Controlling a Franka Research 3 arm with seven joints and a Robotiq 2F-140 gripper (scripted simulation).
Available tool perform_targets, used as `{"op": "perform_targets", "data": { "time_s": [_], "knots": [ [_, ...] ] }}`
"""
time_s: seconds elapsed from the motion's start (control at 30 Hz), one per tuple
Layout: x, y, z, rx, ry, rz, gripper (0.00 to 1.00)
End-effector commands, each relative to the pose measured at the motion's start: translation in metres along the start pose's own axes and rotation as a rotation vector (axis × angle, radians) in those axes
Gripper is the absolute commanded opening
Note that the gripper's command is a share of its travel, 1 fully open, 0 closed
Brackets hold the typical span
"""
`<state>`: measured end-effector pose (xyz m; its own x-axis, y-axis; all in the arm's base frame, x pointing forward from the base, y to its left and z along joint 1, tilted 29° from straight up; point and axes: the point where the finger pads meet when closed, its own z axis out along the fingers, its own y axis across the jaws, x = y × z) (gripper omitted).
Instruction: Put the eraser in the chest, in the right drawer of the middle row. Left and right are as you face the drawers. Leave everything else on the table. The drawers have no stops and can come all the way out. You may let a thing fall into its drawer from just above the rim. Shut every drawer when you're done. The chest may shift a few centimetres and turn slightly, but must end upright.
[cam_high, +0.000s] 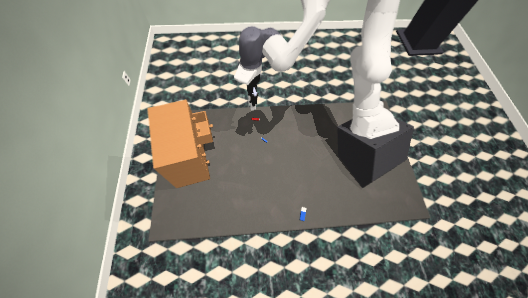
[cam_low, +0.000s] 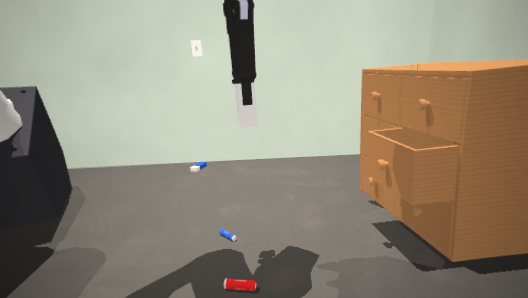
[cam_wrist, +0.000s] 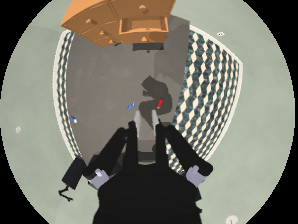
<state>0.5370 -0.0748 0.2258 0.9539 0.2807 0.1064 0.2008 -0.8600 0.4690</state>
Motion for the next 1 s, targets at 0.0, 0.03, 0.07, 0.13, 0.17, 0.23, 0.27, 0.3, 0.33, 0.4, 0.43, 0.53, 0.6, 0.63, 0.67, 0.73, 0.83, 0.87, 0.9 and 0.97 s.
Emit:
{"op": "perform_targets", "data": {
  "time_s": [0.0,0.03,0.07,0.13,0.17,0.23,0.27,0.3,0.33,0.4,0.43,0.53,0.6,0.63,0.67,0.73,0.83,0.87,0.9,0.97],
  "knots": [
    [0.001,0.002,-0.001,-0.005,0.002,0.005,0.28],
    [0.001,0.002,-0.001,-0.005,0.002,0.005,0.28],
    [0.001,0.002,-0.001,-0.005,0.002,0.005,0.28],
    [0.000,0.000,0.000,0.000,0.000,0.002,0.28],
    [0.001,-0.001,0.000,0.000,0.000,0.006,0.28],
    [0.002,-0.005,0.002,-0.001,-0.001,0.024,0.28],
    [0.004,-0.009,0.003,-0.001,-0.002,0.039,0.28],
    [0.006,-0.014,0.005,-0.002,-0.003,0.060,0.28],
    [0.008,-0.020,0.007,-0.003,-0.005,0.086,0.28],
    [0.014,-0.036,0.013,-0.006,-0.008,0.154,0.28],
    [0.018,-0.046,0.016,-0.008,-0.009,0.196,0.28],
    [0.018,-0.046,0.016,-0.008,-0.009,0.196,0.28],
    [0.019,-0.052,0.018,-0.009,-0.010,0.219,0.28],
    [0.019,-0.052,0.018,-0.009,-0.010,0.219,0.28],
    [0.020,-0.054,0.019,-0.009,-0.010,0.231,0.28],
    [0.022,-0.061,0.021,-0.010,-0.011,0.256,0.28],
    [0.025,-0.071,0.025,-0.012,-0.012,0.295,0.28],
    [0.025,-0.071,0.025,-0.012,-0.012,0.295,0.28],
    [0.025,-0.072,0.025,-0.012,-0.012,0.302,0.28],
    [0.026,-0.076,0.027,-0.013,-0.012,0.316,0.28]
  ]
}}
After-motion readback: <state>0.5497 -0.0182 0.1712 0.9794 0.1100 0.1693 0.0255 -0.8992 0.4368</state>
